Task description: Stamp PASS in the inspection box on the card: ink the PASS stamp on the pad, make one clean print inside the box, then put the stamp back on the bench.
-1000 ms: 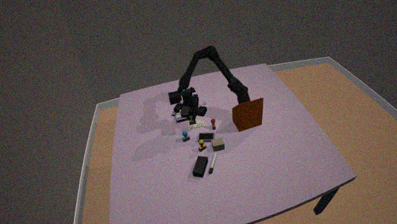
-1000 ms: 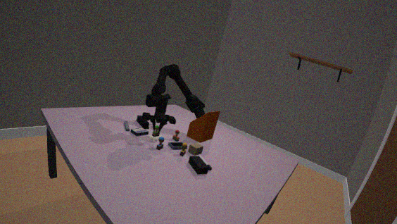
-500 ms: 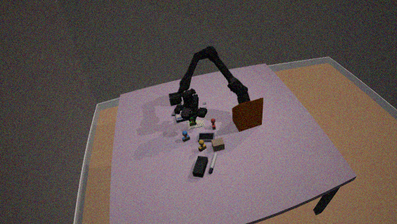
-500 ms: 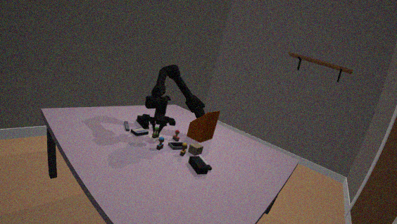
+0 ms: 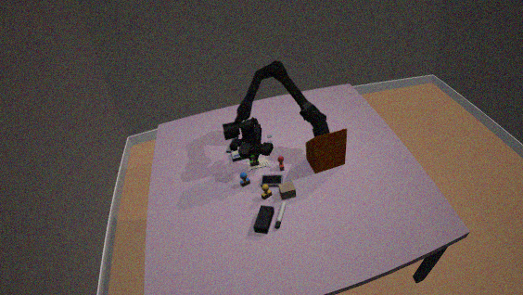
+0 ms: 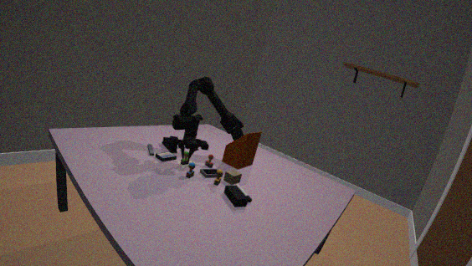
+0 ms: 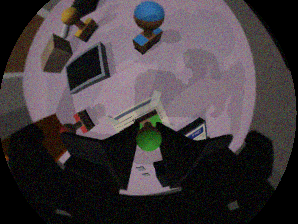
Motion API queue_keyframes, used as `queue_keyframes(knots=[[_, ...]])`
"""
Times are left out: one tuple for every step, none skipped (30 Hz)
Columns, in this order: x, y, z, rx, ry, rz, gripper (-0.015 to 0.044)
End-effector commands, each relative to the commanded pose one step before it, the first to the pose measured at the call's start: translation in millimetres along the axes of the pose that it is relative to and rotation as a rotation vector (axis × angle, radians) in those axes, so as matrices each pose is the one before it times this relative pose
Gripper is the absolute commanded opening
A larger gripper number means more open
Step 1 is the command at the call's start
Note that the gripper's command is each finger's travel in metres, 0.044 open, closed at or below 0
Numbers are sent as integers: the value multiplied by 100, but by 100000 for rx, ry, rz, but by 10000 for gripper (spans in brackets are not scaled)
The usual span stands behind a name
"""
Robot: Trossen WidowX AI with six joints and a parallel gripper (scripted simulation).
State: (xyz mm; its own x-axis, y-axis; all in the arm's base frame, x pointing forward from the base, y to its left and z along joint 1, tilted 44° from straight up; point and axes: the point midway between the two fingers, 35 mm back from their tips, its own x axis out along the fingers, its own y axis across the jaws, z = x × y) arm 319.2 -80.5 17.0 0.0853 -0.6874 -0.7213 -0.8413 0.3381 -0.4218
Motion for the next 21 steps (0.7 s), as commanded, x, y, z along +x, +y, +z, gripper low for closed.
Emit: queue_keyframes(knots=[[107,-18,-45,-545,341,-191,0],[0,0,0,0,0,0,0],[22,0,0,0,1,0,0],[28,0,0,0,1,-1,0],[34,0,0,0,1,-1,0],[16,0,0,0,1,0,0],[0,0,0,0,0,0,0],[22,0,0,0,1,0,0],[28,0,0,0,1,-1,0],[34,0,0,0,1,-1,0],[16,0,0,0,1,0,0],[0,0,0,0,0,0,0],[0,0,0,0,0,0,0],[0,0,0,0,0,0,0],[0,0,0,0,0,0,0],[0,0,0,0,0,0,0],[0,0,0,0,0,0,0],[0,0,0,0,0,0,0],[0,0,0,0,0,0,0],[0,0,0,0,0,0,0],[0,0,0,0,0,0,0]])
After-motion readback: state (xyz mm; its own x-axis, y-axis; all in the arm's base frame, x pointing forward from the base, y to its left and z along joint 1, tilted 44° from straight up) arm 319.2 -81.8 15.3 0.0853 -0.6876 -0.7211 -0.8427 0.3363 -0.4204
